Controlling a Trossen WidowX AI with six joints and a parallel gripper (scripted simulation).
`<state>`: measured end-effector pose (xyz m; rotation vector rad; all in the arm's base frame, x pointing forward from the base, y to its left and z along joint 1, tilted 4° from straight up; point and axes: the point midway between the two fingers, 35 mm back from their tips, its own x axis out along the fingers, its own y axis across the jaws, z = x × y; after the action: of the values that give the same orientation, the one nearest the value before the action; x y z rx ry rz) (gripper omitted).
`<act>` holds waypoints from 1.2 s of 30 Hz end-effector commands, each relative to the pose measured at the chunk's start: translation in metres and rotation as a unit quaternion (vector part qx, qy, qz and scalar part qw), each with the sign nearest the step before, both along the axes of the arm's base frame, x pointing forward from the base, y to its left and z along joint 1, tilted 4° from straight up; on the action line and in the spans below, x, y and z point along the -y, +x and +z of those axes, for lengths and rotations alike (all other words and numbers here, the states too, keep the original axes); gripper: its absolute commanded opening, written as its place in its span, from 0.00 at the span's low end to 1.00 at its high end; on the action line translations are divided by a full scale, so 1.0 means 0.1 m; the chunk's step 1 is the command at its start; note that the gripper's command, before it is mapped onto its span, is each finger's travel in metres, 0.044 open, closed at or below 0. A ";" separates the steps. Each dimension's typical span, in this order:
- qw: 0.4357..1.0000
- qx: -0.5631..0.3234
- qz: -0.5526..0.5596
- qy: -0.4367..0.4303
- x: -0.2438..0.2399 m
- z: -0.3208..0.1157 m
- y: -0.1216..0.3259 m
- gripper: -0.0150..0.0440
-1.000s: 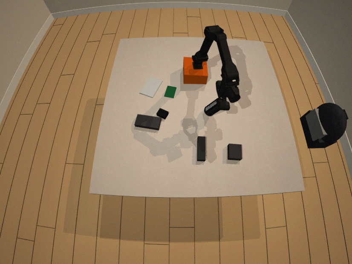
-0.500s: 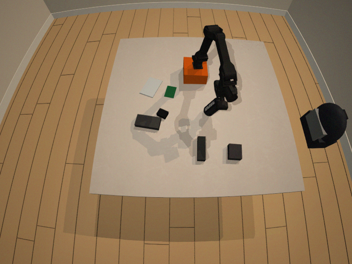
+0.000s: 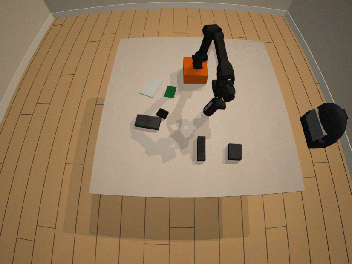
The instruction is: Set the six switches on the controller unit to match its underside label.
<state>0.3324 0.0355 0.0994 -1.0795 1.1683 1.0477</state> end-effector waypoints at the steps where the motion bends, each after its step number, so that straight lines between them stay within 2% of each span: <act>1: 1.000 -0.002 -0.002 -0.007 0.08 -0.02 -0.01 0.83; 36: 1.000 -0.002 -0.003 -0.008 0.37 -0.04 -0.06 0.83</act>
<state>0.3278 0.0039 0.0999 -1.0839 1.1723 1.0400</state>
